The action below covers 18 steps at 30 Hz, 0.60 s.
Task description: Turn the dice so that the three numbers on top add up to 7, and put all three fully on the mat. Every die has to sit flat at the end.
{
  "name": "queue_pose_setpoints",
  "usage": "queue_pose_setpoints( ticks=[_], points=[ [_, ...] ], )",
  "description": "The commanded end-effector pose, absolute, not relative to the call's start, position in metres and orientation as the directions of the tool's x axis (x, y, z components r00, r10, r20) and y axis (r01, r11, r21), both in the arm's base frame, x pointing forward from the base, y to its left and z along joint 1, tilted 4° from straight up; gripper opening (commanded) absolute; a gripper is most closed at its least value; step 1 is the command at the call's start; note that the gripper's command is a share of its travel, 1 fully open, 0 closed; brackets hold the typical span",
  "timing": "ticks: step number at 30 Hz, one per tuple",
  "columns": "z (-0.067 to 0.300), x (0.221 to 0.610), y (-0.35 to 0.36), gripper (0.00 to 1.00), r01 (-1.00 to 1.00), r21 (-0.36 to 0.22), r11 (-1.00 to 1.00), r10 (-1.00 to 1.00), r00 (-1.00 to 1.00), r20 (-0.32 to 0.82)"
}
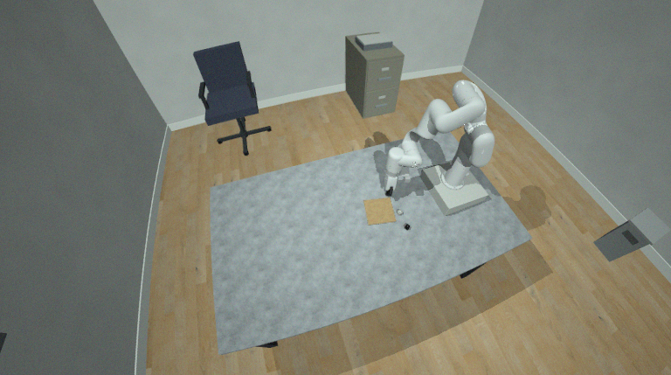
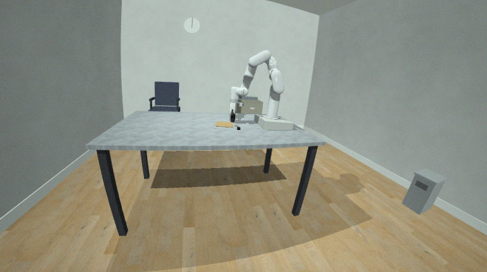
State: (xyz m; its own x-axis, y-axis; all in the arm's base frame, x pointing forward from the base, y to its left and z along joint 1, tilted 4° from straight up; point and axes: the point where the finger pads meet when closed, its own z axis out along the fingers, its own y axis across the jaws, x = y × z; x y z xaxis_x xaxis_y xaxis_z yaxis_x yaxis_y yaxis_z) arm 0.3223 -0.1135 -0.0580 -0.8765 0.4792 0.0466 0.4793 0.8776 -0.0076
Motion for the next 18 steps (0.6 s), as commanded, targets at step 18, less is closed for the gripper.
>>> queue_pose_setpoints(
  ticks=[18],
  points=[
    [-0.0574,0.3234,-0.1139,0.15,0.479,-0.007,0.878,0.479,-0.877,0.044]
  ],
)
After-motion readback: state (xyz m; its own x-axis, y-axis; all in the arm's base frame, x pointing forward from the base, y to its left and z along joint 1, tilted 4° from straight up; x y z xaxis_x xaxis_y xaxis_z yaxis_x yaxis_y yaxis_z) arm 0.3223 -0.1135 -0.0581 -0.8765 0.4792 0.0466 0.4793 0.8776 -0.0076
